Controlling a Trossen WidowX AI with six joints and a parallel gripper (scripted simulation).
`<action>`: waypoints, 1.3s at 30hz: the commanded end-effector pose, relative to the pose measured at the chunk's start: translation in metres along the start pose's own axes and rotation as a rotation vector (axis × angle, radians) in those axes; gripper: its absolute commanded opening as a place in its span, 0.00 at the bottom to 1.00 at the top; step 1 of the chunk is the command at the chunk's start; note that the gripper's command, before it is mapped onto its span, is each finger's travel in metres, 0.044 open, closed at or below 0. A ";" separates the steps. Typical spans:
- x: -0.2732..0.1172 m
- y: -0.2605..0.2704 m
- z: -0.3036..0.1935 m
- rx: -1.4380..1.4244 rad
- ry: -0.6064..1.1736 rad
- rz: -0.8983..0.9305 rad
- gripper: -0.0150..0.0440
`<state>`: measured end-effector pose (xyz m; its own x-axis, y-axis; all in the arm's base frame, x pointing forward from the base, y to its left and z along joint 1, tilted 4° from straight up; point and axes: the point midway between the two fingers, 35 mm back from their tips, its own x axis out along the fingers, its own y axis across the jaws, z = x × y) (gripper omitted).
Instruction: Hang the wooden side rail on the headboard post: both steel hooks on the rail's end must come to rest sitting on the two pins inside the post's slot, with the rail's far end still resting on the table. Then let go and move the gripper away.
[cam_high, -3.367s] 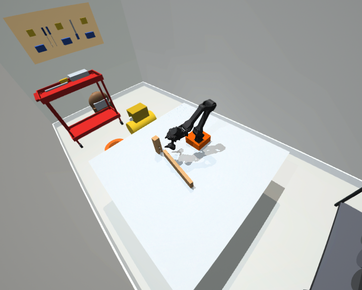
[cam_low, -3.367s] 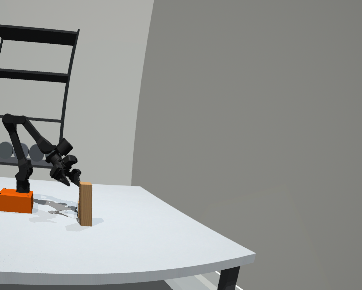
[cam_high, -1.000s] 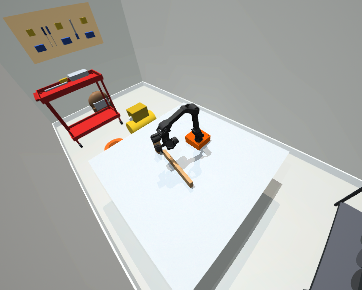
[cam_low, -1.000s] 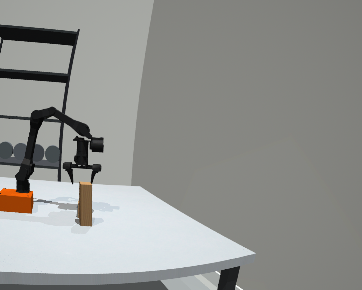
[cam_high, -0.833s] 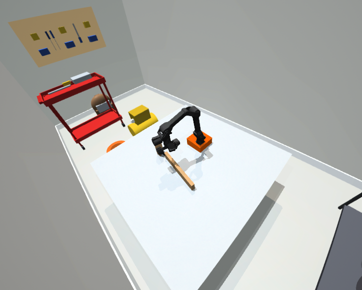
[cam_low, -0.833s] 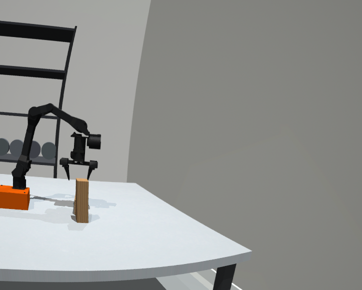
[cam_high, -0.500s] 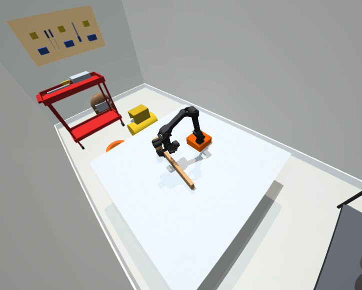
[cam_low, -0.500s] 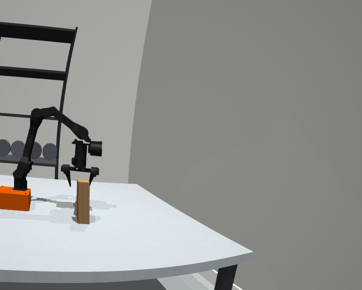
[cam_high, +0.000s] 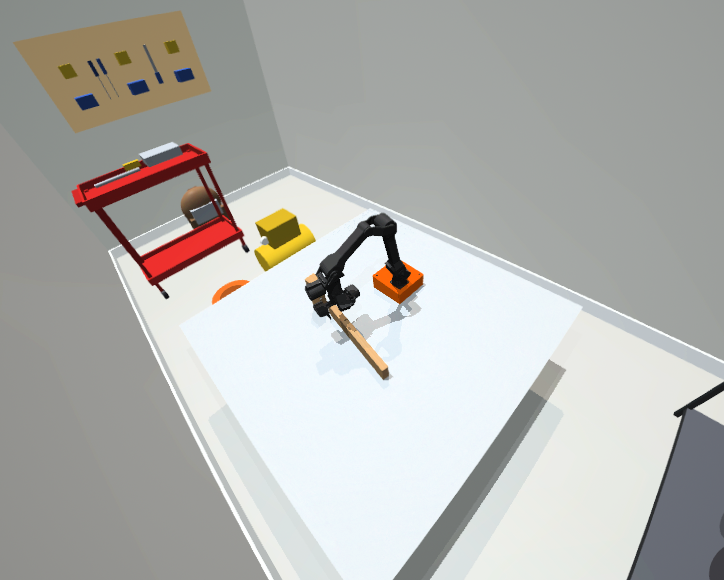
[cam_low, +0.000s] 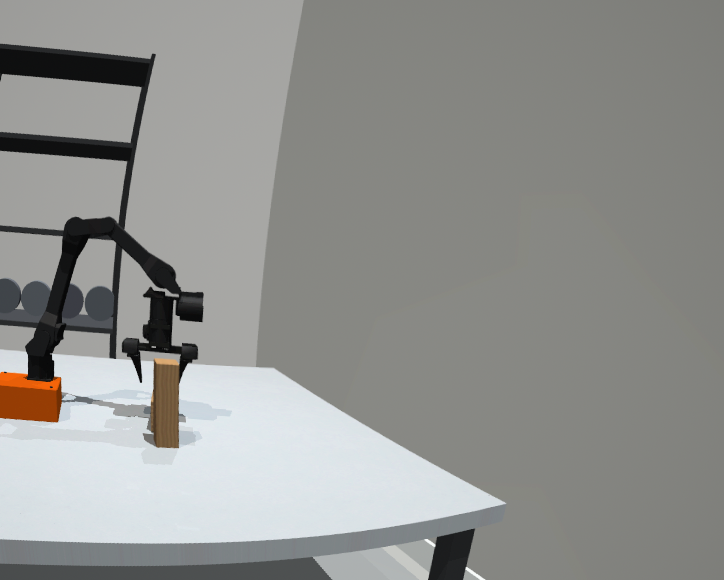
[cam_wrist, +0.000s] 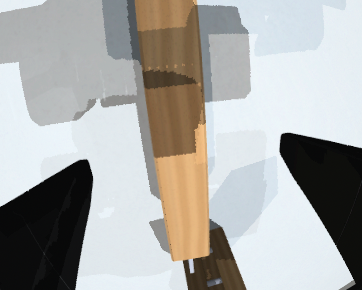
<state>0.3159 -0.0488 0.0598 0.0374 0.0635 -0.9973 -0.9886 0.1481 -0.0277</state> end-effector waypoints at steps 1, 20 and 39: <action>0.007 0.001 0.001 0.000 -0.005 0.006 1.00; 0.038 0.000 0.001 0.000 -0.005 0.006 1.00; 0.067 0.002 0.001 0.000 -0.006 0.007 1.00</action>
<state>0.3187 -0.0447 0.0006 0.0396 0.0635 -0.9972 -0.9893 0.1426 -0.0303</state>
